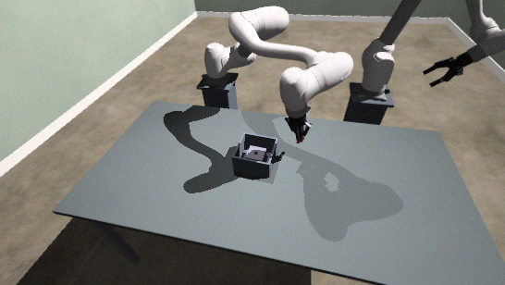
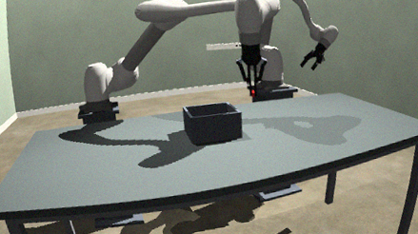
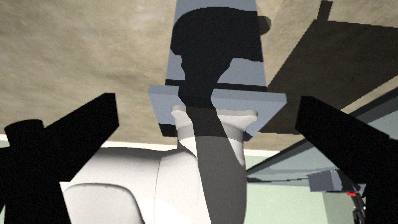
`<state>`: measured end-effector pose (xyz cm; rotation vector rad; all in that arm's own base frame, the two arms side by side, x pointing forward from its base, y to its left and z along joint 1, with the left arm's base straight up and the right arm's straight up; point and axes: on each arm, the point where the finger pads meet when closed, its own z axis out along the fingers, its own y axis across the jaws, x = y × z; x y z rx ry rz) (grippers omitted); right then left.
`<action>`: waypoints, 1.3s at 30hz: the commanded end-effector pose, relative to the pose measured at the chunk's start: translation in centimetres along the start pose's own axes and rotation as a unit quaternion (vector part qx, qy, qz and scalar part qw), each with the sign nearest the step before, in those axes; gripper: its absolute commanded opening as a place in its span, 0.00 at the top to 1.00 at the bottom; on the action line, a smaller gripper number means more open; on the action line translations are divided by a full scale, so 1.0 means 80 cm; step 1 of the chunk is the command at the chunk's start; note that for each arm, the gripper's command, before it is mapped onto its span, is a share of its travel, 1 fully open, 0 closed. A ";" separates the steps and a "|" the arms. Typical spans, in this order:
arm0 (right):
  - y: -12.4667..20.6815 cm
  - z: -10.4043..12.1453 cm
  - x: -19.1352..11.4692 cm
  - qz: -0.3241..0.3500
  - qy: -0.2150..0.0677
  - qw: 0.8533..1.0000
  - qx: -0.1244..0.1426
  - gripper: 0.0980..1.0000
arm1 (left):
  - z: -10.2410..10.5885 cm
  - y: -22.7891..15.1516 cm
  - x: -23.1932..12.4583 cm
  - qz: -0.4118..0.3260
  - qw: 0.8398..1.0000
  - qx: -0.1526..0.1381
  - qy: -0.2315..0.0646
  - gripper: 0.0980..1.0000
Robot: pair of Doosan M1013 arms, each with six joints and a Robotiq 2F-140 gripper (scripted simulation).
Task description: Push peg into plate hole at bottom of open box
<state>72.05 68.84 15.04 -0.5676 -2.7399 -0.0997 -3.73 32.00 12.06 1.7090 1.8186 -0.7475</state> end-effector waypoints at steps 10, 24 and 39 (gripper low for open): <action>0.001 0.028 -0.010 0.000 0.000 1.000 -0.001 1.00 | -0.001 0.000 0.000 0.000 1.000 0.000 0.000 0.00; 0.001 0.043 -0.015 -0.016 0.000 1.000 0.004 1.00 | -0.001 0.000 0.000 0.000 1.000 0.000 0.000 0.00; 0.001 0.043 -0.015 -0.206 -0.001 0.976 0.074 1.00 | -0.001 0.000 0.000 0.000 1.000 0.000 0.000 0.00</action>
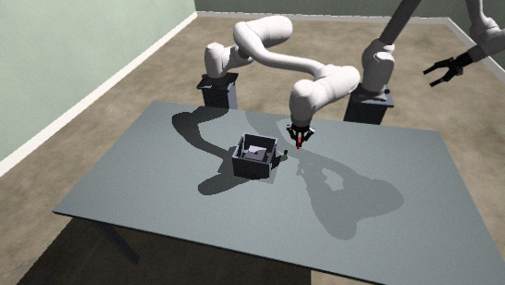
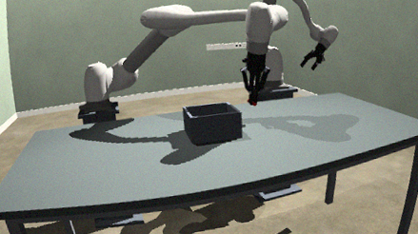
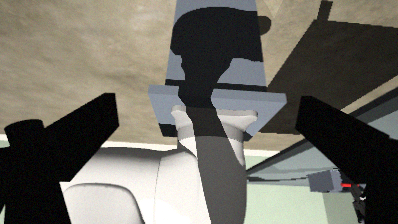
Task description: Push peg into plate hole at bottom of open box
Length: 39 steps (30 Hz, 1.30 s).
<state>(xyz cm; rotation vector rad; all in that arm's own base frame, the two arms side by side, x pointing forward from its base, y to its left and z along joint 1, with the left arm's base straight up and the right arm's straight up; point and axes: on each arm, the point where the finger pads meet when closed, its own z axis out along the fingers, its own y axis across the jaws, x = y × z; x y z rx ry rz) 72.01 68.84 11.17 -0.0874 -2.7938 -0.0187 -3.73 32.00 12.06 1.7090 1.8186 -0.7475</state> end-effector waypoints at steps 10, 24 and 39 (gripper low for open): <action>0.001 -0.003 0.001 -0.133 0.001 0.990 0.049 1.00 | -0.001 0.000 0.000 0.000 1.000 0.000 0.000 0.00; 0.001 -0.003 0.001 -0.142 -0.003 0.989 0.051 1.00 | -0.001 0.000 0.000 0.000 1.000 0.000 0.000 0.00; 0.001 -0.002 0.000 -0.144 -0.063 0.987 0.042 1.00 | -0.001 0.000 0.000 0.000 1.000 0.000 0.000 0.00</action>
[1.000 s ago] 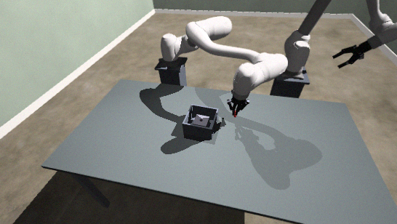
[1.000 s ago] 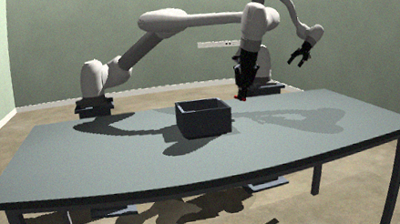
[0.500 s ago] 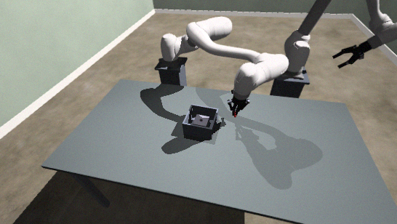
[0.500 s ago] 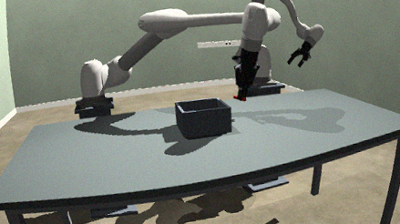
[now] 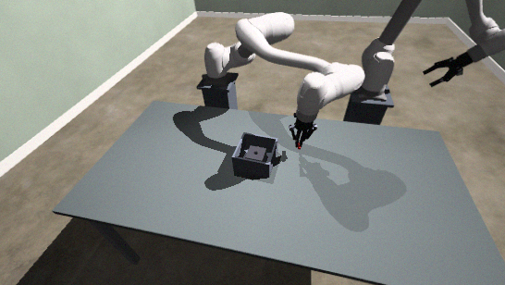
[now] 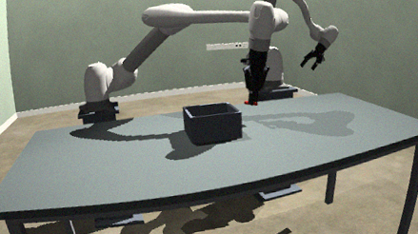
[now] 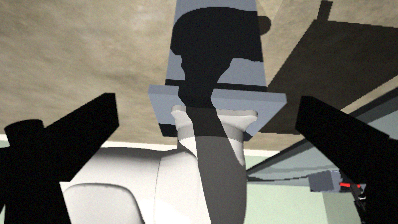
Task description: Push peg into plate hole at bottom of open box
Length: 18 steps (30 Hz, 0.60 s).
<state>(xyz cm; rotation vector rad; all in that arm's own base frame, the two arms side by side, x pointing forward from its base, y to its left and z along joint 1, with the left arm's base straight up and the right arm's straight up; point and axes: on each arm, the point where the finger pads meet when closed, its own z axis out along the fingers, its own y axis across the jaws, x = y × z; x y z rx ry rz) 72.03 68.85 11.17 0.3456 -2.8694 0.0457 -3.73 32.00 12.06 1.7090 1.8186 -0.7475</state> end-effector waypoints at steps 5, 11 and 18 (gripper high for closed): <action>0.001 -0.002 0.000 0.000 -0.045 0.999 -0.001 1.00 | -0.001 0.000 0.000 0.000 1.000 0.000 0.000 0.00; 0.000 -0.002 0.000 0.000 -0.120 0.993 -0.001 1.00 | -0.001 0.000 0.000 0.000 1.000 0.000 0.000 0.00; 0.000 -0.002 0.000 0.000 -0.233 0.972 -0.001 1.00 | -0.001 0.000 0.000 0.000 1.000 0.000 0.000 0.00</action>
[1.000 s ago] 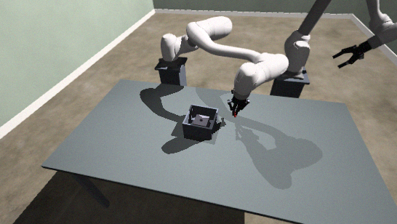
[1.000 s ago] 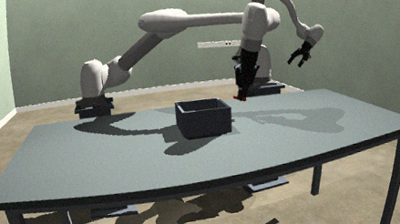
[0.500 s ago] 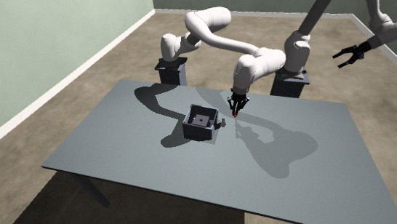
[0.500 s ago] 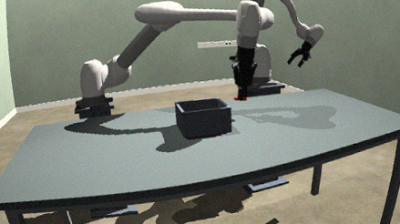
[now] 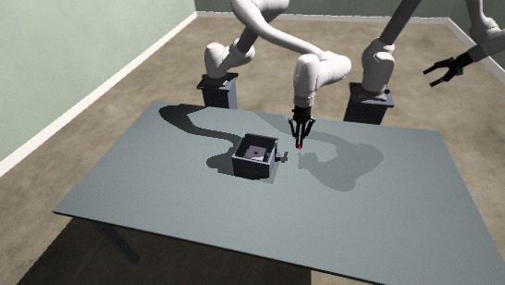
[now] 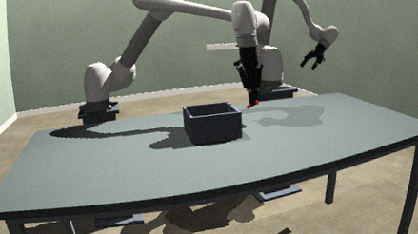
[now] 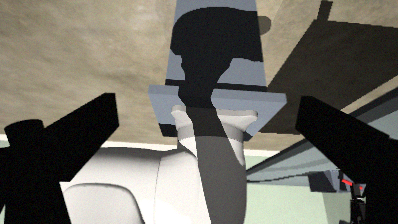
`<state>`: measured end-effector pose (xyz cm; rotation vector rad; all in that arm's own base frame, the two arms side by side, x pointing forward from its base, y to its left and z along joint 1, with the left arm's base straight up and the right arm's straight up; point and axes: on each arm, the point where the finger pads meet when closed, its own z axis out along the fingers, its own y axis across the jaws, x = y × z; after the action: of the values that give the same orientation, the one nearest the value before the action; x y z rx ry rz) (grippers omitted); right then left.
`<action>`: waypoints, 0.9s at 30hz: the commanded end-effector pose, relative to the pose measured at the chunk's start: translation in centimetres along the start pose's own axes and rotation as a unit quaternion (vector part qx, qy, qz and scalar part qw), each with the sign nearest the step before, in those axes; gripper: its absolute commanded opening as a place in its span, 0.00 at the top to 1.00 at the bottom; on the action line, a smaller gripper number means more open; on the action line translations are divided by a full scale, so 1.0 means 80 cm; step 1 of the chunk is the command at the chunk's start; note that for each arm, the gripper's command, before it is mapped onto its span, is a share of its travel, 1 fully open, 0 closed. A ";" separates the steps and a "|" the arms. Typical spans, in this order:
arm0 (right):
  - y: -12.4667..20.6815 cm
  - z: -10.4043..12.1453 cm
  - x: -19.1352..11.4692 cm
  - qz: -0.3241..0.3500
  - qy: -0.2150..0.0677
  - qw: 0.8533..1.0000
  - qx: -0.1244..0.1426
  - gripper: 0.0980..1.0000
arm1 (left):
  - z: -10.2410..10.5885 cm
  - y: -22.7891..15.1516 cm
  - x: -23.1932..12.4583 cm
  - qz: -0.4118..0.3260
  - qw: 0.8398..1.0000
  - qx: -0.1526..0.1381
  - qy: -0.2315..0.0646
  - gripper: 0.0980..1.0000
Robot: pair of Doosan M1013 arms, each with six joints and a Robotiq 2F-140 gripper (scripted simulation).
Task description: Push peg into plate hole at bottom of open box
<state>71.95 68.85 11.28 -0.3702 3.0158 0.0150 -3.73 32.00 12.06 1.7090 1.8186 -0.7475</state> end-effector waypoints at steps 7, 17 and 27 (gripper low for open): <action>0.000 -0.001 -0.002 0.003 -0.157 0.988 -0.001 1.00 | -0.001 0.000 0.000 0.000 1.000 0.000 0.000 0.00; 0.000 -0.001 -0.002 0.003 -0.299 0.954 0.000 1.00 | -0.001 0.000 0.000 0.000 1.000 0.000 0.000 0.00; 0.000 -0.001 -0.001 0.003 -0.366 0.931 0.000 1.00 | -0.001 0.000 0.000 0.000 1.000 0.000 0.000 0.00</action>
<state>71.93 69.01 11.22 -0.2996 2.3611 0.1261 -3.73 32.00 12.06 1.7090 1.8186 -0.7475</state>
